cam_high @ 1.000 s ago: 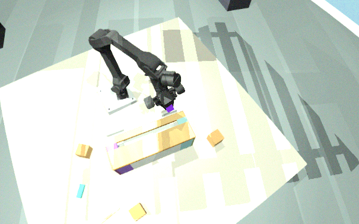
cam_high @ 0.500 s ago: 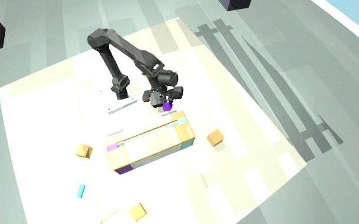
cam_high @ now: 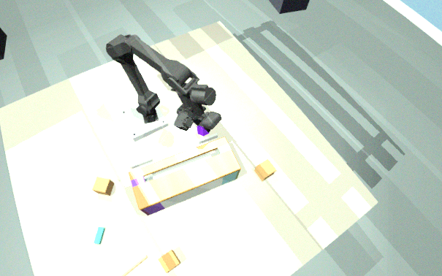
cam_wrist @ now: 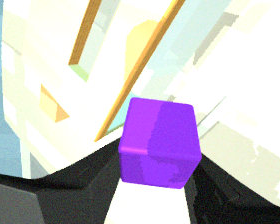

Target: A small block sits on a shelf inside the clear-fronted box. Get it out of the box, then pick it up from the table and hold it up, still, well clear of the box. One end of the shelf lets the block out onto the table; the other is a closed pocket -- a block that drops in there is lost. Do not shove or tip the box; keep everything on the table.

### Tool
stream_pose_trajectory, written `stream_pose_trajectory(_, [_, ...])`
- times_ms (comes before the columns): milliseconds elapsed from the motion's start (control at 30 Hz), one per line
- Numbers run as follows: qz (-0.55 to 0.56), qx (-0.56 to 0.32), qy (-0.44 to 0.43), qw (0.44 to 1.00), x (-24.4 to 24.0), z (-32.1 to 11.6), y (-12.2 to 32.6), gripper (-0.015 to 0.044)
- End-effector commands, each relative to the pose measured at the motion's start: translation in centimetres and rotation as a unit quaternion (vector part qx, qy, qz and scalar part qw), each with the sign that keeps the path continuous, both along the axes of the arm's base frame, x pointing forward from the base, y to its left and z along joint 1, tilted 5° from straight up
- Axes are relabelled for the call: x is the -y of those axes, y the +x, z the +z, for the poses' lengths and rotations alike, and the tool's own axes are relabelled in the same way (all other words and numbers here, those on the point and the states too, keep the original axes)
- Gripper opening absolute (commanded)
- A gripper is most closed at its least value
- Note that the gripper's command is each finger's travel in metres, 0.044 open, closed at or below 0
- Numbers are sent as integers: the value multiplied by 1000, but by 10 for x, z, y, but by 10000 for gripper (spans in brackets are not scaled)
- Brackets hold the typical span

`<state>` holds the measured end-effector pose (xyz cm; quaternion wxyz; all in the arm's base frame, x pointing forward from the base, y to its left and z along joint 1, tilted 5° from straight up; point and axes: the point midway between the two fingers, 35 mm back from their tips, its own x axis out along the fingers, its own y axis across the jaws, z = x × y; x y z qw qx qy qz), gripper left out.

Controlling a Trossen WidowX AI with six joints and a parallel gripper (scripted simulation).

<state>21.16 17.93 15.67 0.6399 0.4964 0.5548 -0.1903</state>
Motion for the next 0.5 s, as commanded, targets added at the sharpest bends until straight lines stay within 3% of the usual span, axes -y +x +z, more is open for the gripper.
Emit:
stream_pose_trajectory(0, [-58, -21, 26, 998, 2, 3, -1, 0])
stream_pose_trajectory(467, [-278, -102, 116, 948, 7, 11, -4, 0])
